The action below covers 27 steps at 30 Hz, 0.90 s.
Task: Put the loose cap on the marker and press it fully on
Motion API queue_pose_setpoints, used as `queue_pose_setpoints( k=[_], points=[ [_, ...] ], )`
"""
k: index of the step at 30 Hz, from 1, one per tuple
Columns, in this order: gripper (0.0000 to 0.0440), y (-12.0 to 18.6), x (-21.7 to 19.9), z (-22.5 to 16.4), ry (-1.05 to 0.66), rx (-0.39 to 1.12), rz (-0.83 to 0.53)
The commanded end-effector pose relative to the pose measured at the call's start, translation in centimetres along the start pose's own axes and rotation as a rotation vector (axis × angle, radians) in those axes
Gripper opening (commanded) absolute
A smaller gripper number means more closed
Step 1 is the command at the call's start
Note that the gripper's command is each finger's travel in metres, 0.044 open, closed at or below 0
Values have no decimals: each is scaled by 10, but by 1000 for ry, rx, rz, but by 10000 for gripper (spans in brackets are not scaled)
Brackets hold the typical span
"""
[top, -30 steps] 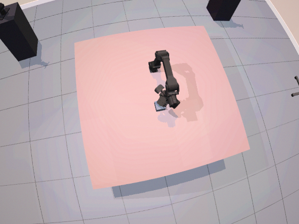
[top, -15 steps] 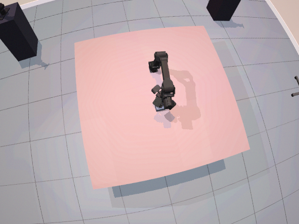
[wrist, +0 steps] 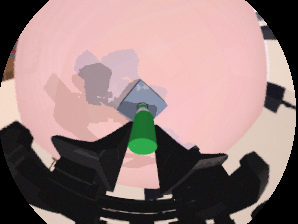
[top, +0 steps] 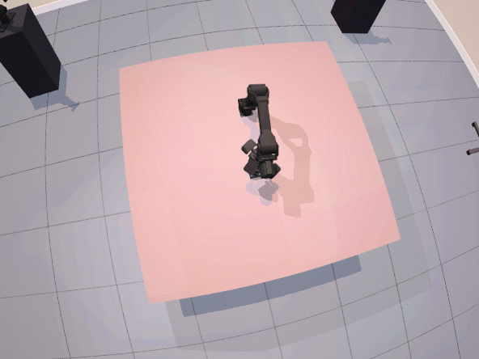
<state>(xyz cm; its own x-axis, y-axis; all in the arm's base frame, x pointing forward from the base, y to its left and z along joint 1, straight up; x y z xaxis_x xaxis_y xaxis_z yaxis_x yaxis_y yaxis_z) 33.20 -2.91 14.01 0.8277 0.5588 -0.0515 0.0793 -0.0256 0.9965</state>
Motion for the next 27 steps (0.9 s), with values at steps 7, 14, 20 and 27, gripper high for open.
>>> queue_pose_setpoints(
  k=[7, 14, 20, 27],
  points=[
    [91, -31, -5, -2, 36, 37, -43],
    [211, -36, -12, -7, 46, 60, -65],
    [329, -34, -16, -12, 54, 68, -62],
    [440, -26, -17, -12, 62, 35, -26]
  ],
)
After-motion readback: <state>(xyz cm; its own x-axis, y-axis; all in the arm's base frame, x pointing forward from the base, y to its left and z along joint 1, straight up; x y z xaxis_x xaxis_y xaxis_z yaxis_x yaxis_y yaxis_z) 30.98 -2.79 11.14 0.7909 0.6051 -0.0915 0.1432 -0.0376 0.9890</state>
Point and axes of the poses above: the point midway between the two fingers, 35 mm back from their tips, its own y axis back along the fingers, its own x axis across the jaws, z = x × y, the point moved 1 cm from there along y, back along the fingers, and after that the axes turned 2 degrees about y, right-handed, at the moved point
